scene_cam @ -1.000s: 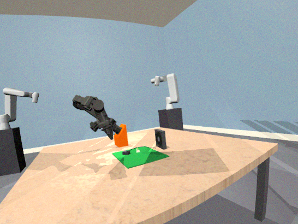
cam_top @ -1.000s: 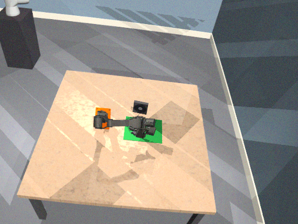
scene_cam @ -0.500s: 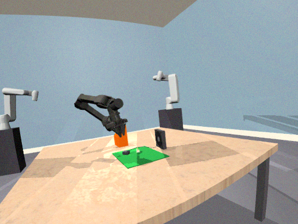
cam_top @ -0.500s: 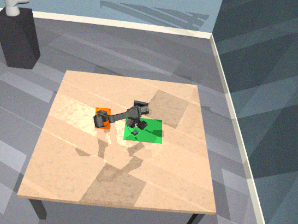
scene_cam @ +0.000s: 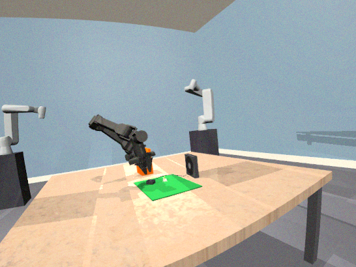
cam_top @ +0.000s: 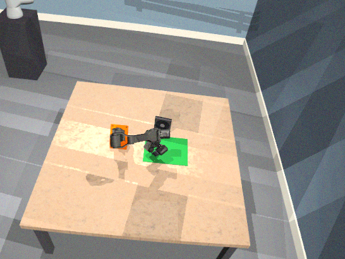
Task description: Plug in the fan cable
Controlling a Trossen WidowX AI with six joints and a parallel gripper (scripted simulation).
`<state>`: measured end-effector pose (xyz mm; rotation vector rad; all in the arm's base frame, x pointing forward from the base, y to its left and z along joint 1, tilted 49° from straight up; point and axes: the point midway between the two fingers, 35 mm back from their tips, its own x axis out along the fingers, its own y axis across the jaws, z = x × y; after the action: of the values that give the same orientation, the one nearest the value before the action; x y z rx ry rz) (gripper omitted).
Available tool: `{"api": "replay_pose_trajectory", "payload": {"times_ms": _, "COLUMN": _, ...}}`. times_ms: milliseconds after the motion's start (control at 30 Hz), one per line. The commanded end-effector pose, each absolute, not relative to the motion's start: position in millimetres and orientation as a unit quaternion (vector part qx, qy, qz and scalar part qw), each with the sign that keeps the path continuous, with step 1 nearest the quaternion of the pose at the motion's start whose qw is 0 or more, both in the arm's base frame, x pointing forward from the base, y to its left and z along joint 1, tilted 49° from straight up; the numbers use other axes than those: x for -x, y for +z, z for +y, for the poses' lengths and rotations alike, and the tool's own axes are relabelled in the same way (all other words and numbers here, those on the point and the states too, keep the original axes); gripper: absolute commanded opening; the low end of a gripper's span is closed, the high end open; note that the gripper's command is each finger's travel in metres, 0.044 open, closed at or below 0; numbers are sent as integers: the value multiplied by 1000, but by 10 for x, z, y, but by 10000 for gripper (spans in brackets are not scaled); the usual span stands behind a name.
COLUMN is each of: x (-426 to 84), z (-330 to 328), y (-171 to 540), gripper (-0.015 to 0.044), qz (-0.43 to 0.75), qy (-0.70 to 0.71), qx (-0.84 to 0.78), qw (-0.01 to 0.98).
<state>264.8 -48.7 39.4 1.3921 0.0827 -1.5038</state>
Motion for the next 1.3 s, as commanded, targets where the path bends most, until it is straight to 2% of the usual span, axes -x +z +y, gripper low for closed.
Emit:
{"api": "replay_pose_trajectory", "payload": {"times_ms": 0, "x": -2622, "z": -580, "y": 300, "gripper": 210, "qz": 37, "qy": -627, "qx": -576, "qw": 522}}
{"api": "replay_pose_trajectory", "payload": {"times_ms": 1200, "x": -2634, "z": -884, "y": 37, "gripper": 210, "qz": 37, "qy": -628, "qx": -576, "qw": 523}}
{"api": "replay_pose_trajectory", "payload": {"times_ms": 1267, "x": -2650, "z": -886, "y": 58, "gripper": 157, "qz": 32, "qy": -627, "qx": -577, "qw": 522}}
